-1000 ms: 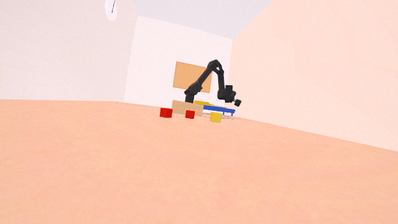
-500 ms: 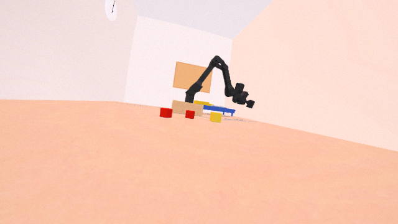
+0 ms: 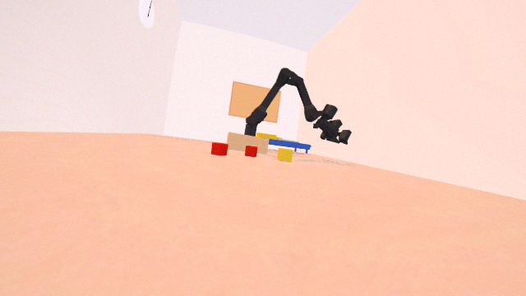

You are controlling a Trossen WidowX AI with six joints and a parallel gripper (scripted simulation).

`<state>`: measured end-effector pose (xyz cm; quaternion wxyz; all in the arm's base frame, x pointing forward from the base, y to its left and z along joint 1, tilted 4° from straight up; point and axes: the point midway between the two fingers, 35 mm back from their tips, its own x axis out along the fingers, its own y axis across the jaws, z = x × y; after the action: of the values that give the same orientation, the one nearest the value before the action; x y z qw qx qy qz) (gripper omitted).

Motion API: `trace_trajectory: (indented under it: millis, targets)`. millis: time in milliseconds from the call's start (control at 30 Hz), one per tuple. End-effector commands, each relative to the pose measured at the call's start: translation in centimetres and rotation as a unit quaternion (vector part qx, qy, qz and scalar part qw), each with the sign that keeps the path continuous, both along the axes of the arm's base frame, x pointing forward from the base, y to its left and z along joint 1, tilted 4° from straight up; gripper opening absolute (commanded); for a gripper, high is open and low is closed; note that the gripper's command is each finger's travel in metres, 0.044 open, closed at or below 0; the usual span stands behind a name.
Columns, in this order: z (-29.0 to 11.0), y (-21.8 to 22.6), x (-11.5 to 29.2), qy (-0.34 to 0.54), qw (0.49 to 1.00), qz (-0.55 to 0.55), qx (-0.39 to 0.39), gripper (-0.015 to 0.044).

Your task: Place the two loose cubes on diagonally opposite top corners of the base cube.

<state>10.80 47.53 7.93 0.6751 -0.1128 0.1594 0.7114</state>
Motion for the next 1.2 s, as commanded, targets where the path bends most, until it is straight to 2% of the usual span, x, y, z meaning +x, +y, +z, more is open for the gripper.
trace_trajectory:
  millis: [0, 600, 900, 1167]
  targets:
    - [0.2, -1.5, 4.4, -0.030, 0.998, -0.041, -0.027, 0.0265]
    - [-2.0, -12.6, 18.0, -0.089, 0.964, -0.161, -0.190, 0.0265]
    - [-2.7, -20.0, 22.2, -0.091, 0.936, -0.199, -0.275, 0.0265]
    - [-2.9, -27.0, 24.2, -0.077, 0.909, -0.219, -0.347, 0.0265]
